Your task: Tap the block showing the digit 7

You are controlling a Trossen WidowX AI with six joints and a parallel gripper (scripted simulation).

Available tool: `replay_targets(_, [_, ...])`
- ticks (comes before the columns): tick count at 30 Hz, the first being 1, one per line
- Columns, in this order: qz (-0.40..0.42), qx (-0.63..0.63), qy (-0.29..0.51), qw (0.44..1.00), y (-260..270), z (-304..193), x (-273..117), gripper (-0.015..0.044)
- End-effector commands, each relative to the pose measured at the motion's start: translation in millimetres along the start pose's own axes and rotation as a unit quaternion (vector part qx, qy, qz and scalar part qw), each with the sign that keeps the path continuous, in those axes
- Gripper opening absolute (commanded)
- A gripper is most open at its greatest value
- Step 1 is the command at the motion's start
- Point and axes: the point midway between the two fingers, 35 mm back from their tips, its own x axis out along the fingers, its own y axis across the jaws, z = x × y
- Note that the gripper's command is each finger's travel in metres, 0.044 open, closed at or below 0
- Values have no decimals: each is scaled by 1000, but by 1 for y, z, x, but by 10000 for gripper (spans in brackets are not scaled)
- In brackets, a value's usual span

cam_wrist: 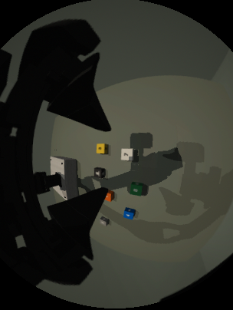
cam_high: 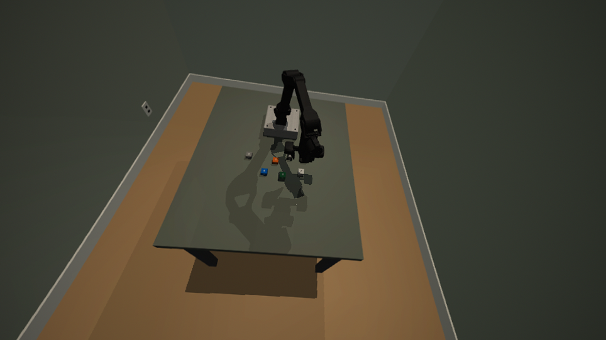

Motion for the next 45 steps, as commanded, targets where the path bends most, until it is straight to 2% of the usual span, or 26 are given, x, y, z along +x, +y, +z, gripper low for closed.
replay_targets(1, [1, -2, -1, 1000, 0, 3, -1, 400])
replay_targets(13, [1, -2, -1, 1000, 0, 3, -1, 400])
replay_targets(15, [1, -2, -1, 1000, 0, 4, 9, 348])
replay_targets(20, [1, -2, -1, 1000, 0, 4, 77, 216])
replay_targets(27, [1, -2, -1, 1000, 0, 3, 80, 32])
replay_targets(28, [1, -2, -1, 1000, 0, 3, 80, 20])
replay_targets(45, [1, -2, -1, 1000, 0, 3, 88, 20])
